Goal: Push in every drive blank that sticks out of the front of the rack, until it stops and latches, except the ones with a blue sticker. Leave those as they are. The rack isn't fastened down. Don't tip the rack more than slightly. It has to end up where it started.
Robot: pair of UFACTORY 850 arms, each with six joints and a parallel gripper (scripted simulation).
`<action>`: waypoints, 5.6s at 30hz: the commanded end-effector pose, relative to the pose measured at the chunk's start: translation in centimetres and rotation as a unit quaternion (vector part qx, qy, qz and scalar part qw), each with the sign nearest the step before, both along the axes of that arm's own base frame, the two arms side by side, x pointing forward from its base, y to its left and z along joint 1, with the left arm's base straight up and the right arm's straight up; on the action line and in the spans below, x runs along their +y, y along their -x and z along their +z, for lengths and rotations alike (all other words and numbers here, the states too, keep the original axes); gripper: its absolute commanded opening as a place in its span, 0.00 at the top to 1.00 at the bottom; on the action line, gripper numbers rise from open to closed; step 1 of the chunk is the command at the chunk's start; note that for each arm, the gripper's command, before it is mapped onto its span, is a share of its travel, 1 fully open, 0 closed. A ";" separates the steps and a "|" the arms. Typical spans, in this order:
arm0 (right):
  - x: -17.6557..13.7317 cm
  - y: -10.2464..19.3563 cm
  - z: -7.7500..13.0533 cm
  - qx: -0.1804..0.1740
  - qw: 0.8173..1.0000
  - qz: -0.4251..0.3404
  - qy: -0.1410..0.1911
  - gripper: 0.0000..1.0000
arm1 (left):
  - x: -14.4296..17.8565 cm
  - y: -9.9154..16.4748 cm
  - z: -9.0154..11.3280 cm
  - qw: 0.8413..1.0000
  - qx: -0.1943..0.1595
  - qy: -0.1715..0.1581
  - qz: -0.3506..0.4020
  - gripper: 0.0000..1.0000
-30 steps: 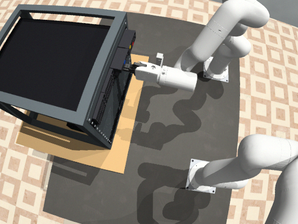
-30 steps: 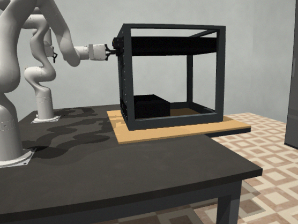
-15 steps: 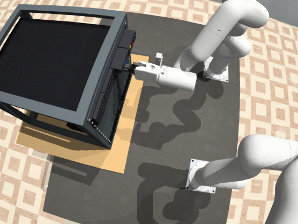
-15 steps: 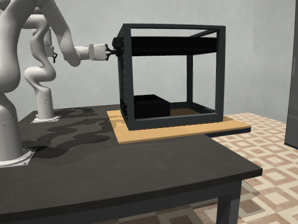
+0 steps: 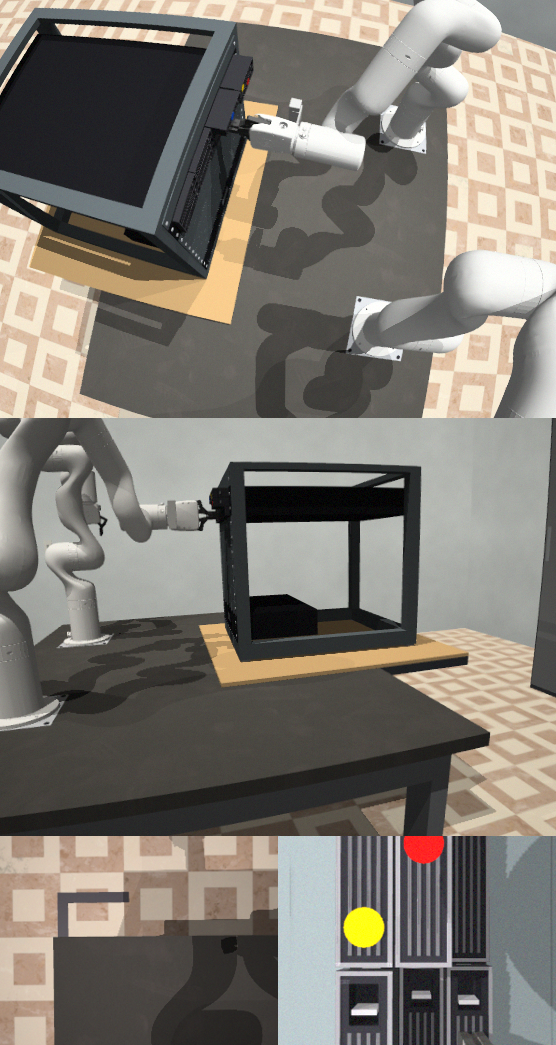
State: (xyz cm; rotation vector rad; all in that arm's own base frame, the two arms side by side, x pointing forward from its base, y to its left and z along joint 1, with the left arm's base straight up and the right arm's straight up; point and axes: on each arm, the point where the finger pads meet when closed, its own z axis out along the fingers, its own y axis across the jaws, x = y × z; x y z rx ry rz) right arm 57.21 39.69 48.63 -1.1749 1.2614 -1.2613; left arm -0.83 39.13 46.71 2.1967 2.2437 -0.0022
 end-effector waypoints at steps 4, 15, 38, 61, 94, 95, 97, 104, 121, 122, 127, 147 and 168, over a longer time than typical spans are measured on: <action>0.0 -0.1 0.1 -0.001 1.000 0.000 -0.001 1.00 | 0.0 0.0 0.1 1.000 0.000 -0.001 0.000 0.00; 0.0 -0.3 0.1 -0.001 1.000 0.000 -0.001 1.00 | 0.0 0.0 0.1 1.000 0.000 -0.001 0.000 0.00; 0.0 -0.6 0.1 -0.001 1.000 0.000 -0.001 1.00 | 0.0 0.0 0.1 1.000 0.000 -0.001 0.000 0.00; 0.6 7.7 0.1 -0.001 1.000 0.000 -0.001 1.00 | 0.0 0.0 0.1 1.000 0.000 -0.001 0.000 0.00; -7.2 9.5 1.7 -0.001 1.000 0.000 -0.001 1.00 | 0.0 0.0 0.1 1.000 0.000 -0.001 0.000 0.00; -7.7 9.6 1.9 -0.001 1.000 0.000 -0.001 1.00 | 0.0 0.0 0.1 1.000 0.000 -0.001 0.000 0.00; -8.6 9.6 2.0 -0.001 1.000 0.000 -0.001 1.00 | 0.0 0.0 0.1 1.000 0.000 -0.001 0.000 0.00; -10.0 9.8 2.3 -0.001 1.000 0.000 -0.001 1.00 | 0.0 0.0 0.1 1.000 0.000 -0.001 0.000 0.00; -10.6 6.3 2.4 -0.001 1.000 0.000 -0.001 1.00 | 0.0 0.0 0.1 1.000 0.000 -0.001 0.000 0.00; -10.6 5.8 2.4 -0.001 1.000 0.000 -0.001 1.00 | 0.0 0.0 0.1 1.000 0.000 -0.001 0.000 0.00; -10.7 4.5 2.4 -0.001 1.000 0.000 -0.001 1.00 | 0.0 0.0 0.1 1.000 0.000 -0.001 0.000 0.00; -10.8 3.6 2.4 -0.001 1.000 0.000 -0.001 1.00 | 0.0 0.0 0.1 1.000 0.000 -0.001 0.000 0.00; -10.8 2.5 2.4 -0.001 1.000 0.000 -0.001 1.00 | 0.0 0.0 0.1 1.000 0.000 -0.001 0.000 0.00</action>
